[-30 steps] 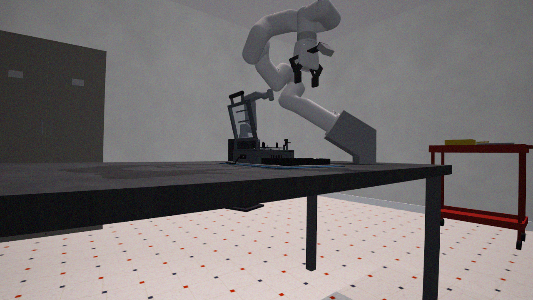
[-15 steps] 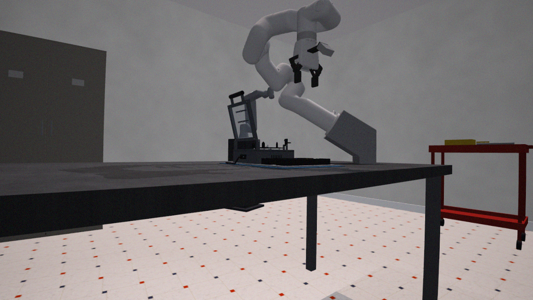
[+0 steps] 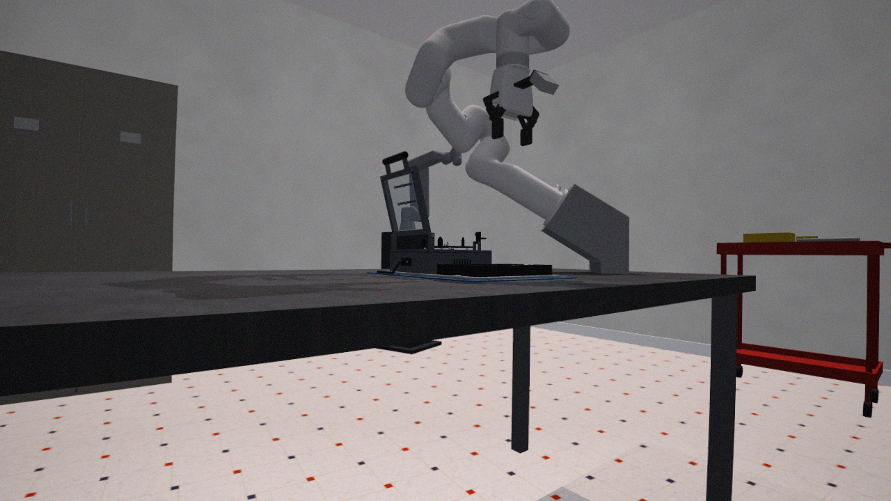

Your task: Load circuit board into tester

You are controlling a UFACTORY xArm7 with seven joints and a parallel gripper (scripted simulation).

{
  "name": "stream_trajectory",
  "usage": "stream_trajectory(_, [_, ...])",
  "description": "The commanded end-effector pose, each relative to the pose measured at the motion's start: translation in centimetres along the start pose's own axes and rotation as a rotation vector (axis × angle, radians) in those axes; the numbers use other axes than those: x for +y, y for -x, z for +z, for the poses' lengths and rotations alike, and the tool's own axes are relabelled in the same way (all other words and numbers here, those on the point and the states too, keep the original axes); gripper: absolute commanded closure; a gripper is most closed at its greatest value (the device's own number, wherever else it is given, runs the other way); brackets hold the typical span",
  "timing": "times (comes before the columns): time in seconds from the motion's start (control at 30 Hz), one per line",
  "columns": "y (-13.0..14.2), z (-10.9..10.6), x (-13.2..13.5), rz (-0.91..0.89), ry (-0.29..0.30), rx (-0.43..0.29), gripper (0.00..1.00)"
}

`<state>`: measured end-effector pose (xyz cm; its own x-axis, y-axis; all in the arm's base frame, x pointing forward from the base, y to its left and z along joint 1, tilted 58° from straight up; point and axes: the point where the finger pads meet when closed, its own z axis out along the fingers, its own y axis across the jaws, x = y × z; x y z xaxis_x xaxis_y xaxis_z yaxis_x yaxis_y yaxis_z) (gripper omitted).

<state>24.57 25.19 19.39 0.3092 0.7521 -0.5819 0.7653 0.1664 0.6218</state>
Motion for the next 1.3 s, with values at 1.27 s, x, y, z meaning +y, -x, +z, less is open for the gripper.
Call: stream_trajectory(1.27, [-3.2, 14.1, 0.4, 0.0, 0.001, 0.003, 0.0])
